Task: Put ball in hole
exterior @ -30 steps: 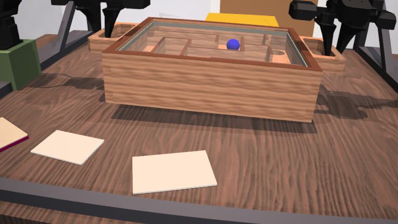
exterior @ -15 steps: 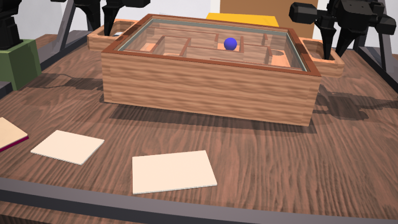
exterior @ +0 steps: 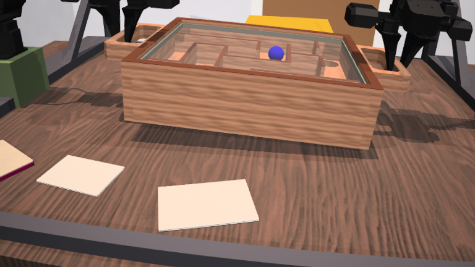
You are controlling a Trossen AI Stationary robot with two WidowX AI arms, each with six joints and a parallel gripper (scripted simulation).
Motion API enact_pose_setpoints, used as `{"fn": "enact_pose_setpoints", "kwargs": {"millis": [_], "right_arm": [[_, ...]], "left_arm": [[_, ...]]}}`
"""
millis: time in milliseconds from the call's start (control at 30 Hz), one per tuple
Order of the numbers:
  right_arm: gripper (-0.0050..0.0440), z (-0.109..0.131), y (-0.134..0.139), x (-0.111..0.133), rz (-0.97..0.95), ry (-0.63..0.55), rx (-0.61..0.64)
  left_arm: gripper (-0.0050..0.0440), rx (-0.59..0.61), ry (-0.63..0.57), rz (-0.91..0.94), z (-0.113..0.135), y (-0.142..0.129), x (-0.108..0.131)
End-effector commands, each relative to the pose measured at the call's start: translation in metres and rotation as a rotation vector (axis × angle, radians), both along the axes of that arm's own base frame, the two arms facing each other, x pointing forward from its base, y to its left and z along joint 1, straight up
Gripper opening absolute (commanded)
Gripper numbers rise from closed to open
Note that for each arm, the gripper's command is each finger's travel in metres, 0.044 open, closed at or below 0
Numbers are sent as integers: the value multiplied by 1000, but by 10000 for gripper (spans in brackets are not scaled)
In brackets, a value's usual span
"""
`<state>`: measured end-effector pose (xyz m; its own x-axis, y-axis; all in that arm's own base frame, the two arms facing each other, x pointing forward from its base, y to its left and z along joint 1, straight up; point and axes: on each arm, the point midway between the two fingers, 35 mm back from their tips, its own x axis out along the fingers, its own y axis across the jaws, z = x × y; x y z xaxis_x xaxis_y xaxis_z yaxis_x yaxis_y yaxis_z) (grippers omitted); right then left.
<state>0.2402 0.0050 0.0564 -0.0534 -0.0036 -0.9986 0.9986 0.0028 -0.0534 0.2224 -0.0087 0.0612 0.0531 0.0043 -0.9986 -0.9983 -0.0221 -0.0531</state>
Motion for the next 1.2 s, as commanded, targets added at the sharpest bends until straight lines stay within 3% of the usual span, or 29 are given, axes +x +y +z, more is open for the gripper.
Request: {"fn": "enact_pose_setpoints", "kwargs": {"millis": [0, 67, 133, 267, 367, 400, 433, 1167], "right_arm": [[-50, 13, 1, 9, -1, -48, -4], [-50, 1, 0, 1, 1, -57, 1], [-50, 13, 0, 9, 0, -21, 8], [-50, 7, -1, 3, 1, -42, 11], [-50, 12, 0, 9, 1, -58, 10], [-50, 14, -1, 9, 0, -22, 12], [-50, 11, -1, 7, 1, -48, 21], [-50, 10, -1, 4, 0, -42, 9]], "left_arm": [[-50, 5, -50, 2, 13, -1, 7], [-50, -6, -4, -2, 15, 0, 8], [-50, -9, -40, -2, 2, 0, -1], [-50, -14, -42, -3, 15, 0, 8], [-50, -12, -43, -2, 14, 0, 7], [-50, -14, -42, -2, 2, 0, 0], [-50, -24, -49, -3, 13, 1, 8], [-50, -11, -45, 0, 12, 0, 8]]}}
